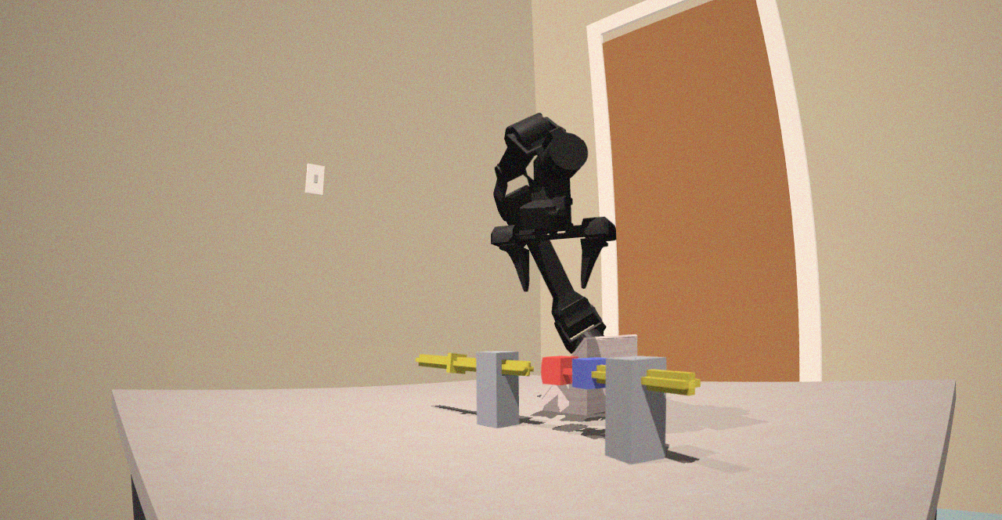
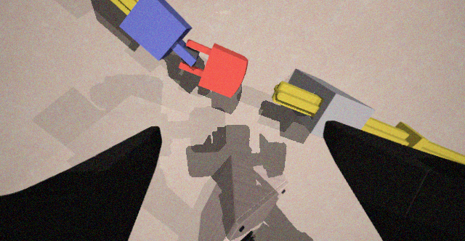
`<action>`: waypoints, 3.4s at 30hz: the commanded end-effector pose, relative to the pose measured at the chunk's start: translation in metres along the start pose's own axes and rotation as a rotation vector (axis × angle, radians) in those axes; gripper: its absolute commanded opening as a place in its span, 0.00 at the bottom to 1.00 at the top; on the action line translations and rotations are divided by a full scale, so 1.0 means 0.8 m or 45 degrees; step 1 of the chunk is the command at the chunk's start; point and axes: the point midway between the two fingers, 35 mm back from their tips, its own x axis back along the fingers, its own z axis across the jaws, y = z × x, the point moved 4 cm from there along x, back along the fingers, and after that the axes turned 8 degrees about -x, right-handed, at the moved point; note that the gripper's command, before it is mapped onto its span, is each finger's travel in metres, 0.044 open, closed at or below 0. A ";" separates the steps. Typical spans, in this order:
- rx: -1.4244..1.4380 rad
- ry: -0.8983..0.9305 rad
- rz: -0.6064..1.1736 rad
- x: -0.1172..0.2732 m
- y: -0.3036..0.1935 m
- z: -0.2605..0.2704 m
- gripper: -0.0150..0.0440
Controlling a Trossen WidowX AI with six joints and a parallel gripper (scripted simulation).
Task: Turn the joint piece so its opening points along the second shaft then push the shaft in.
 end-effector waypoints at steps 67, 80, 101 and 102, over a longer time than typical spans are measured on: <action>-2.463 0.540 0.514 -0.072 -0.030 -0.135 1.00; -2.305 0.519 0.414 -0.071 -0.027 -0.196 1.00; -1.673 0.305 0.207 -0.068 -0.105 -0.415 1.00; -1.673 0.305 0.207 -0.068 -0.105 -0.415 1.00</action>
